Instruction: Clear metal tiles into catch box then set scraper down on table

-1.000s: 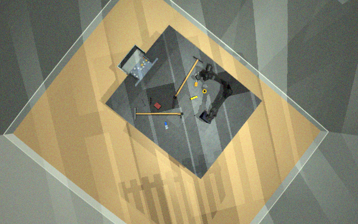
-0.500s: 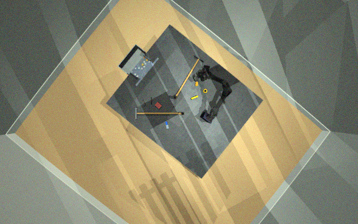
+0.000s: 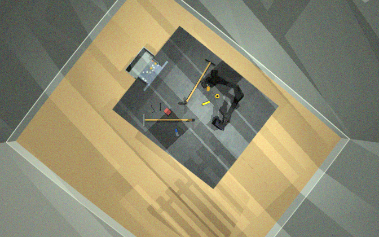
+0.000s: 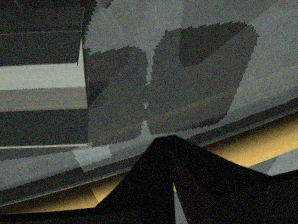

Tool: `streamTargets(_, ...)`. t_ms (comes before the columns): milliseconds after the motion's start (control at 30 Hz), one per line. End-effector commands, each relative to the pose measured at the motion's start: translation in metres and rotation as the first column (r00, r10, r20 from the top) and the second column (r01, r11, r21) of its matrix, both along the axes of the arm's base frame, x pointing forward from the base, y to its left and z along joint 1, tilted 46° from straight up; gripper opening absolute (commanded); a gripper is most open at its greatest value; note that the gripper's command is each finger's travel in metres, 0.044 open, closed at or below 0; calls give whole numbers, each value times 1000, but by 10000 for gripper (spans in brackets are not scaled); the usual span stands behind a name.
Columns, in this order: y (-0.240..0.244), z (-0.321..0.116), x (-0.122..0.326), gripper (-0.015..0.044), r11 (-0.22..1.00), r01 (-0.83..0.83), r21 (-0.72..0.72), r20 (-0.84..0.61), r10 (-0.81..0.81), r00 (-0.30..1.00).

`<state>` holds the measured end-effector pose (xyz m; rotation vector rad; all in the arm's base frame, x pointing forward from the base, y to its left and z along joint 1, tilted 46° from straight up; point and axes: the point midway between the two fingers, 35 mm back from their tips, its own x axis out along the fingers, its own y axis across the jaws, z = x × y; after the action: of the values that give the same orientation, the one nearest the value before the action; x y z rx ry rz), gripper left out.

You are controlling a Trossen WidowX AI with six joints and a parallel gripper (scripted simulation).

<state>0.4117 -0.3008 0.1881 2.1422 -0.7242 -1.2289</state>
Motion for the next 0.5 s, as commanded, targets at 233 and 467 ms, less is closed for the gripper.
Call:
streamTargets(233,27,-20,14,0,999,-32,43,-57,35,998)
streamTargets(467,44,-32,21,0,996,-52,68,-93,58,994)
